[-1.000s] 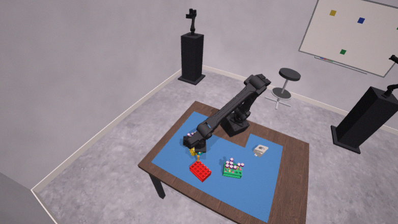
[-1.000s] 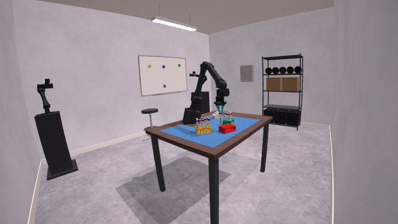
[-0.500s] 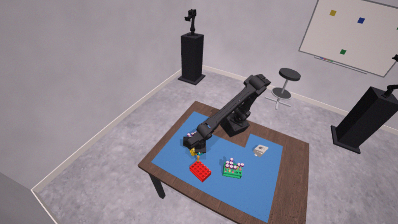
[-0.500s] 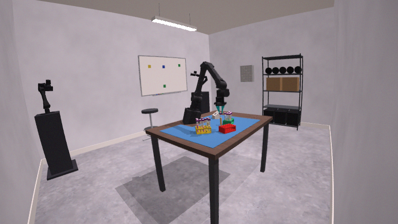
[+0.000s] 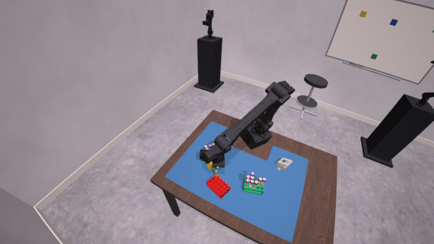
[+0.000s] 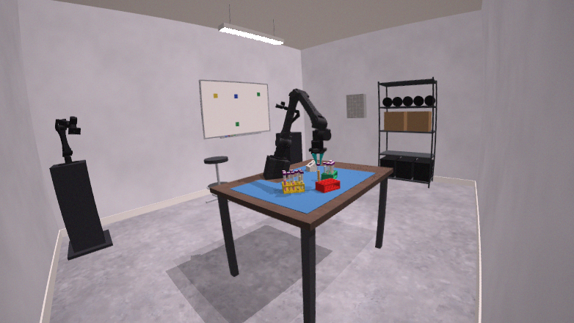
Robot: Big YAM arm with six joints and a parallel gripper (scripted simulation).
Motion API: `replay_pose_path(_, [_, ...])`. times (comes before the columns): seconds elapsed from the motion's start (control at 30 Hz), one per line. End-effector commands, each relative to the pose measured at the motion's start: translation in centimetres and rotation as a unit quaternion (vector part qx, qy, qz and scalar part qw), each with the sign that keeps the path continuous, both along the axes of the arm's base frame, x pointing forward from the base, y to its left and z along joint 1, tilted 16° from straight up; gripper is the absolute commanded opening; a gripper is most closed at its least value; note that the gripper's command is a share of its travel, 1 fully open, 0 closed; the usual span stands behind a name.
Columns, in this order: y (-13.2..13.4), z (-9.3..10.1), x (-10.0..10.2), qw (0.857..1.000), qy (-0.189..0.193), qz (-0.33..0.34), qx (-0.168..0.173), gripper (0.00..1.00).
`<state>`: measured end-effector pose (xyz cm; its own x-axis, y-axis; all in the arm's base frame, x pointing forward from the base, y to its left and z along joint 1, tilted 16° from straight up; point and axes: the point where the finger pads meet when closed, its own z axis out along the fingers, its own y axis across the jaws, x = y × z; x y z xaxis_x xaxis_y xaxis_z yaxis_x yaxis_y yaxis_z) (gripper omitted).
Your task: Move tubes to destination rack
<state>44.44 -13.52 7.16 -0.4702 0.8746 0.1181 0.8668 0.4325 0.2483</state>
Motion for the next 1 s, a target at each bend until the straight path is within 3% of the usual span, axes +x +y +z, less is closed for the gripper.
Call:
replay_pose_path(0.0, [0.11,-0.26,0.81,1.000,-0.003,-0.004,-0.001,0.00])
replay_pose_path(0.97, [-0.01,0.01,1.47,1.000,-0.008,-0.004,-0.003,0.00])
